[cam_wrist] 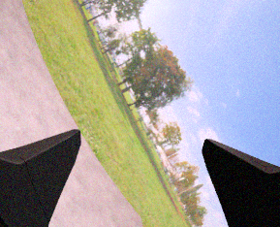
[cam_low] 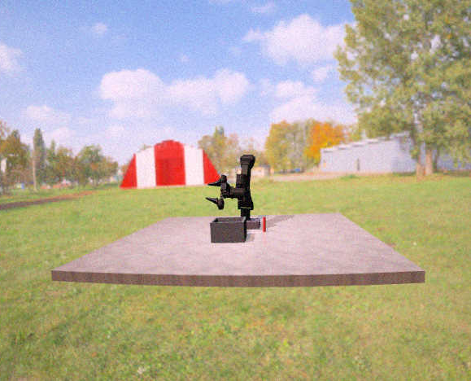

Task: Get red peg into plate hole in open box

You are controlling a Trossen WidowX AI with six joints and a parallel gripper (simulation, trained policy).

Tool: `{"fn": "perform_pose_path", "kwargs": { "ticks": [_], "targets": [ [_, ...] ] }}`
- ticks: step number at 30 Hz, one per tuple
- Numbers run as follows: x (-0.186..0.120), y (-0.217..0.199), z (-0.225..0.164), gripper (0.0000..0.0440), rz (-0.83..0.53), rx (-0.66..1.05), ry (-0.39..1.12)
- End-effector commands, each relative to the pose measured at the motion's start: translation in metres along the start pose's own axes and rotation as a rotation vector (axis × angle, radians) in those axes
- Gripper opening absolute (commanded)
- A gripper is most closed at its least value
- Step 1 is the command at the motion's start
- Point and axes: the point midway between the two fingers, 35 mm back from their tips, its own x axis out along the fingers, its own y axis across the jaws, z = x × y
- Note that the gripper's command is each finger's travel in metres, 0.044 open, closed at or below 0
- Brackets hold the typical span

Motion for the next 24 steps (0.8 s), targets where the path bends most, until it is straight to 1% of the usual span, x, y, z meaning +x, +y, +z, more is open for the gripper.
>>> {"fn": "perform_pose_path", "kwargs": {
  "ticks": [1,3,14,24],
  "targets": [
    [-0.001,0.0,0.005,0.0419,0.007,0.029,-0.018],
    [-0.004,0.002,0.016,0.044,0.026,0.083,-0.058],
    [-0.033,0.014,0.079,0.044,0.195,0.352,-0.275],
    [-0.076,0.024,0.131,0.044,0.432,0.556,-0.43]
  ]
}}
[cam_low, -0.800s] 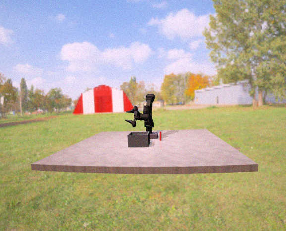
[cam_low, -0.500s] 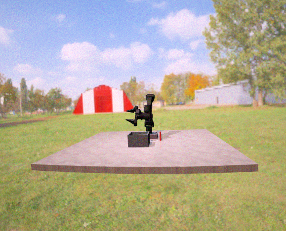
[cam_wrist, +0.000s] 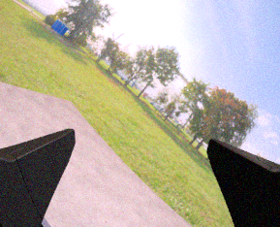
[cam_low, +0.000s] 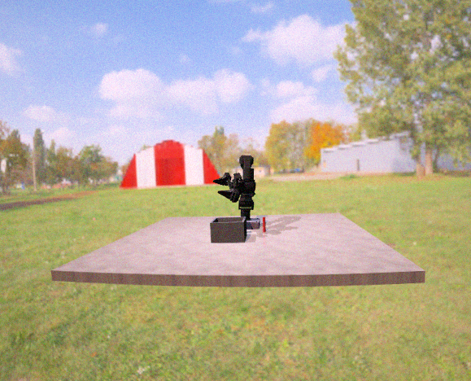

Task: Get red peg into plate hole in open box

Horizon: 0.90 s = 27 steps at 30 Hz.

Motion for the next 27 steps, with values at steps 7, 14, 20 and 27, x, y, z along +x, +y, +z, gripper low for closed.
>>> {"fn": "perform_pose_path", "kwargs": {
  "ticks": [7,14,20,27],
  "targets": [
    [-0.026,0.048,0.046,0.044,0.278,0.212,-0.075],
    [-0.057,0.08,0.065,0.044,0.497,0.316,-0.046],
    [-0.088,0.103,0.07,0.044,0.681,0.375,0.038],
    [-0.128,0.12,0.062,0.044,0.861,0.404,0.206]
  ]
}}
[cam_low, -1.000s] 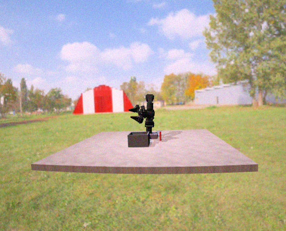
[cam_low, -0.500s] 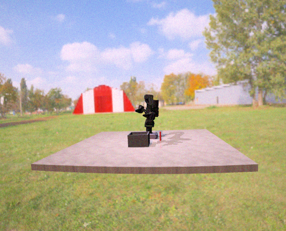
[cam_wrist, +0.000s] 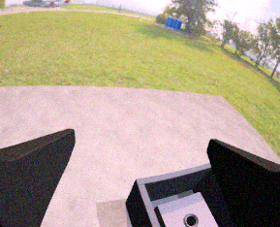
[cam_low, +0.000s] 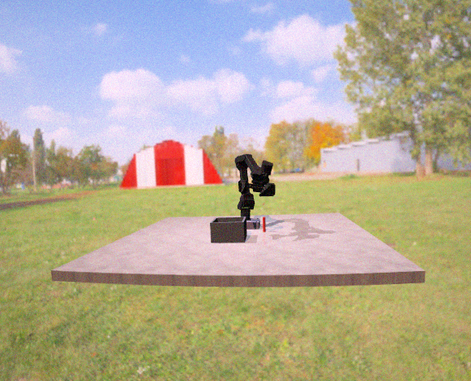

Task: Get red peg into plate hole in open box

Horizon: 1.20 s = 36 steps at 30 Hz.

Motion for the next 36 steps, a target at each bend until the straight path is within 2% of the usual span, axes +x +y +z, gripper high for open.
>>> {"fn": "perform_pose_path", "kwargs": {
  "ticks": [1,11,21,27,36],
  "targets": [
    [-0.012,0.018,-0.011,0.044,0.079,0.057,0.102],
    [-0.052,0.037,-0.053,0.044,0.152,0.162,0.428],
    [-0.099,0.026,-0.091,0.044,0.066,0.231,0.746],
    [-0.113,0.018,-0.101,0.044,-0.009,0.259,0.852],
    [-0.119,0.01,-0.109,0.044,-0.099,0.299,0.931]
  ]
}}
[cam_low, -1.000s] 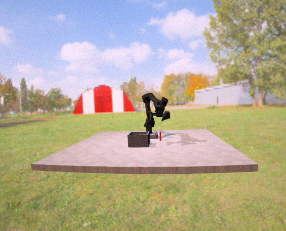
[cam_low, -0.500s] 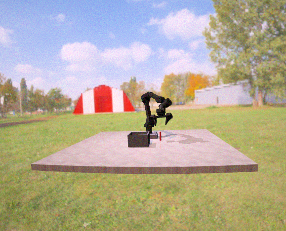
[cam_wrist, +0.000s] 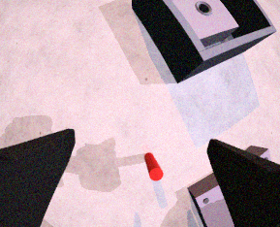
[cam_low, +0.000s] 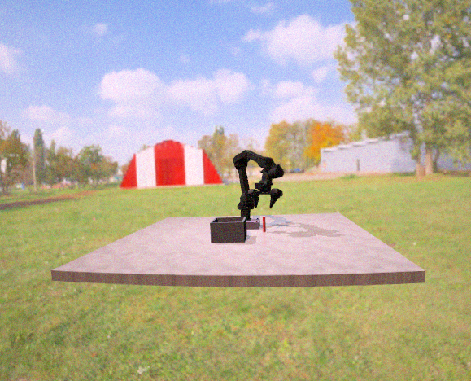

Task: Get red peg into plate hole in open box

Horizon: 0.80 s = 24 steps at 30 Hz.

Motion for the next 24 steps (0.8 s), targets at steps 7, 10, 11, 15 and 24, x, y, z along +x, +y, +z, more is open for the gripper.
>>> {"fn": "perform_pose_path", "kwargs": {
  "ticks": [7,10,11,15,24],
  "targets": [
    [0.005,-0.005,-0.006,0.044,-0.058,0.08,0.057],
    [0.008,-0.007,-0.007,0.044,-0.071,0.098,0.067],
    [0.01,-0.007,-0.008,0.044,-0.075,0.104,0.071],
    [0.015,-0.008,-0.011,0.044,-0.089,0.125,0.081],
    [0.04,-0.016,-0.025,0.044,-0.125,0.172,0.109]
  ]
}}
